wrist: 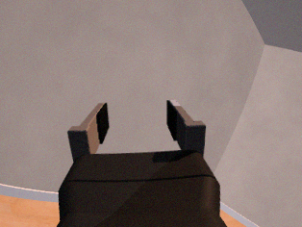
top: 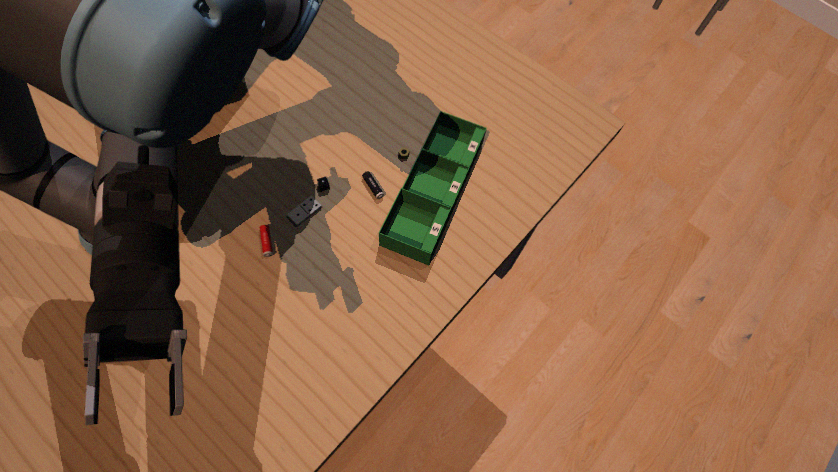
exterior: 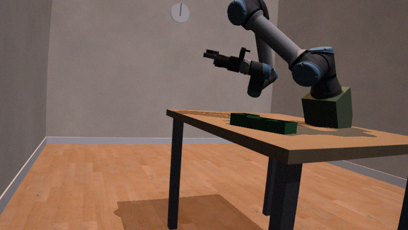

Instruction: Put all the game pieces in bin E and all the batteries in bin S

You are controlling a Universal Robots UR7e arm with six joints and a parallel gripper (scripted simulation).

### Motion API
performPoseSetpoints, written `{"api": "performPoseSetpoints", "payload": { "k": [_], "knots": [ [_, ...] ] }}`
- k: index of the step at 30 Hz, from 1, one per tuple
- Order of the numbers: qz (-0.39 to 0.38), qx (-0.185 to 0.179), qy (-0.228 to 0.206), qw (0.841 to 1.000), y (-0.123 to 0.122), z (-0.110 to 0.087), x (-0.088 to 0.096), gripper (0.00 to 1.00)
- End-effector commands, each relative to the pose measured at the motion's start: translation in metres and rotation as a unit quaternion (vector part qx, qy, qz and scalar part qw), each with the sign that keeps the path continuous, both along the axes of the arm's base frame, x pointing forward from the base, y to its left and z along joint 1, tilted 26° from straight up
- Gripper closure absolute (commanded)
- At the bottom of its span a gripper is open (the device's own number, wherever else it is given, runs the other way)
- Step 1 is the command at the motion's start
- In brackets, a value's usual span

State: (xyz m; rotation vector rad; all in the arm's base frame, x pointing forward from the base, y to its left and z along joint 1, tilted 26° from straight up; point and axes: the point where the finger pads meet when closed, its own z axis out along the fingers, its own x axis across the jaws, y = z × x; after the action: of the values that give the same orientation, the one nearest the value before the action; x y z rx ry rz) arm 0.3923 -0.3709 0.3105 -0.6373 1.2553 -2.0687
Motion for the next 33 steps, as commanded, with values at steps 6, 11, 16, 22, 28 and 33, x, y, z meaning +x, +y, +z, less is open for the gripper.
{"api": "performPoseSetpoints", "payload": {
  "k": [6, 11, 16, 22, 28, 33],
  "knots": [
    [0.000, 0.000, 0.000, 1.000, 0.000, 0.000, 0.000, 0.00],
    [0.000, 0.000, 0.000, 1.000, 0.000, 0.000, 0.000, 0.00],
    [0.000, 0.000, 0.000, 1.000, 0.000, 0.000, 0.000, 0.00],
    [0.000, 0.000, 0.000, 1.000, 0.005, -0.037, 0.017, 0.69],
    [0.000, 0.000, 0.000, 1.000, 0.010, -0.082, 0.039, 0.69],
    [0.000, 0.000, 0.000, 1.000, 0.011, -0.088, 0.042, 0.69]
  ]
}}
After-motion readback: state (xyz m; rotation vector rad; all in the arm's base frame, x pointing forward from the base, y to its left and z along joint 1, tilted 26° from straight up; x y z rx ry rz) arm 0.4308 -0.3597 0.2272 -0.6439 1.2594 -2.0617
